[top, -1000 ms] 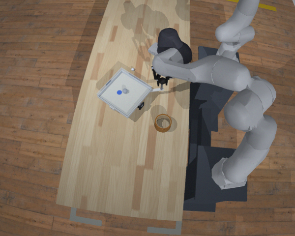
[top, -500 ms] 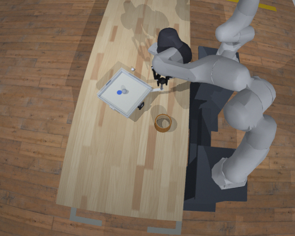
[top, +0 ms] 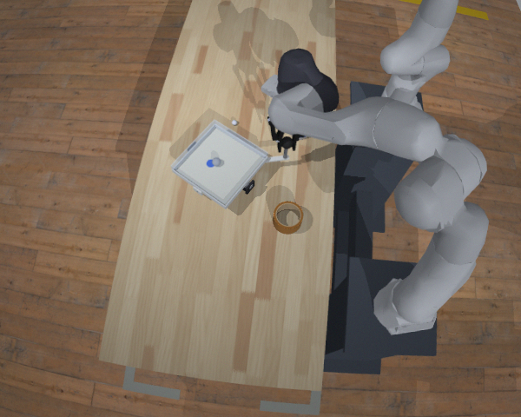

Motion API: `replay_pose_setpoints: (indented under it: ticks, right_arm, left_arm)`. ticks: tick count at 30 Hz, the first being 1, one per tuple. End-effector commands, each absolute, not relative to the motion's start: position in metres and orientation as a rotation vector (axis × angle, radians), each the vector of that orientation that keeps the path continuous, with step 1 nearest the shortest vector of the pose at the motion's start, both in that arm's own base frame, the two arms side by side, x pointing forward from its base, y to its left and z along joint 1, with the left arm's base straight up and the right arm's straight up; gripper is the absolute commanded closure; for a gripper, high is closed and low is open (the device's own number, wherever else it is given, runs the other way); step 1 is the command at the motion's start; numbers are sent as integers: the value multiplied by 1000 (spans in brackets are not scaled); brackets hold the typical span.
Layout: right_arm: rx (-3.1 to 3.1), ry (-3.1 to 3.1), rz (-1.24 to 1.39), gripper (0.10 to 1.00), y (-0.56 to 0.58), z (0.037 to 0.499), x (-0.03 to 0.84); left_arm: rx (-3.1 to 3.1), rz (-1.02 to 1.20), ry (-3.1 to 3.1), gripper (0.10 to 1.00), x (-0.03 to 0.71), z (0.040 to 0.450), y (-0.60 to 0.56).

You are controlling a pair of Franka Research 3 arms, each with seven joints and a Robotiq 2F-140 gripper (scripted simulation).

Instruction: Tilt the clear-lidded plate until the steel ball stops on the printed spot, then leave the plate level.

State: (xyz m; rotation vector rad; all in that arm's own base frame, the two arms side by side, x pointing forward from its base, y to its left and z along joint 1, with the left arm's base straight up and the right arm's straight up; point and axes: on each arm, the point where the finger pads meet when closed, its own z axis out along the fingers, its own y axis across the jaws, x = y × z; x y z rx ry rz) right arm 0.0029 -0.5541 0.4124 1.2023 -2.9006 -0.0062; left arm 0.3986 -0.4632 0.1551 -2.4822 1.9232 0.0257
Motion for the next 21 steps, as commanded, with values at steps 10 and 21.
replay_pose_setpoints:
  ticks: [10,21]
  right_arm:
    - [1210,-2899,0,98,-554,413,3]
    - [1210,-2899,0,98,-554,413,3]
  left_arm:
    - [-2485,0,1923,999,399,152,-462]
    - [-2485,0,1923,999,400,153,-465]
